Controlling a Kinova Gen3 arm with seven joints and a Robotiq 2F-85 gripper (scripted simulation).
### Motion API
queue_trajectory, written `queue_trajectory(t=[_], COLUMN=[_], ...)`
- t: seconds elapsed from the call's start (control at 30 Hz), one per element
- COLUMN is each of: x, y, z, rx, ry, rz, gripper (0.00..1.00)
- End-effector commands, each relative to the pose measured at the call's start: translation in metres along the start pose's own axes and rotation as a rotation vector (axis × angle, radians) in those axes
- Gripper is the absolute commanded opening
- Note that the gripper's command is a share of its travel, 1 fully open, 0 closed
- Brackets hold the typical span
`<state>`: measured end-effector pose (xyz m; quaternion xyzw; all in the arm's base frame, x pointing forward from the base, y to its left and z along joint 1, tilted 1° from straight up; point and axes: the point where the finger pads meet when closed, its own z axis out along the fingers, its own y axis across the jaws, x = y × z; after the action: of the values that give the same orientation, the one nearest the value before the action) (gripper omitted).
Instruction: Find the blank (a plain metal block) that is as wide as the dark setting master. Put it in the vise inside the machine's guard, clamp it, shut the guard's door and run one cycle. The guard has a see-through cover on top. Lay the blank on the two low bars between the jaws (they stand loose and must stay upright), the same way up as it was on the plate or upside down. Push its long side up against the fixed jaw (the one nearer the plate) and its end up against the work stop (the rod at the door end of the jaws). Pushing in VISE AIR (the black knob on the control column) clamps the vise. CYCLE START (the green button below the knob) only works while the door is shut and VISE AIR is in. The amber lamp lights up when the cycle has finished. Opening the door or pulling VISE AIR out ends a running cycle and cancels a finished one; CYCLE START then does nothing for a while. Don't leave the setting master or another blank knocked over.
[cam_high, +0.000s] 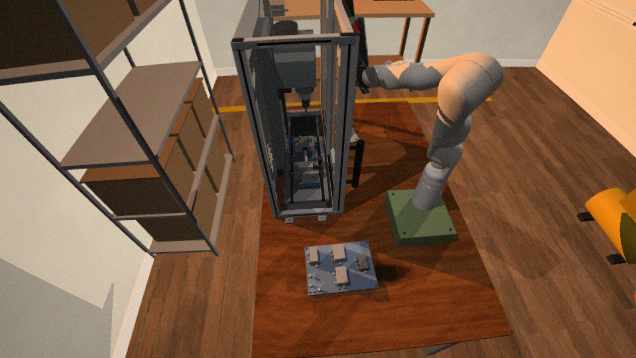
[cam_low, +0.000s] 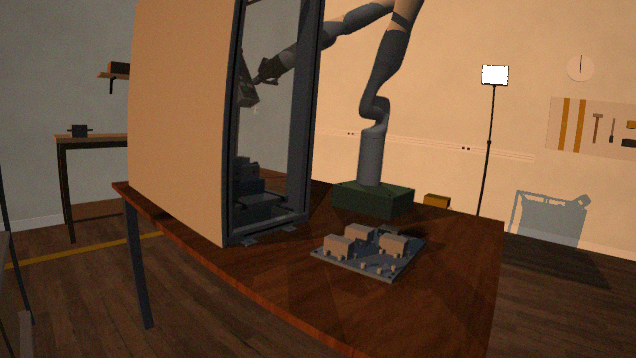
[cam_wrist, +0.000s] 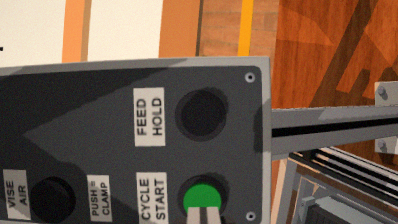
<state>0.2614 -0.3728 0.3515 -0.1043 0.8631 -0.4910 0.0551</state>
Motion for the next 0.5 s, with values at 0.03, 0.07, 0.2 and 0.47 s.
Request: queue_trajectory(t=[0.03, 0.07, 0.2, 0.47], x=[-0.0001, -0.0001, -0.0001, -0.0001], y=[-0.0006, -0.0006, -0.0006, -0.0006], z=[0.0008, 0.0016, 0.004, 0.004], rx=[0.001, 0.001, 0.001, 0.001], ry=[0.0, 0.0, 0.0, 0.0], rz=[0.0, 0.0, 0.0, 0.0], gripper=[0.1, 0.1, 0.1, 0.1])
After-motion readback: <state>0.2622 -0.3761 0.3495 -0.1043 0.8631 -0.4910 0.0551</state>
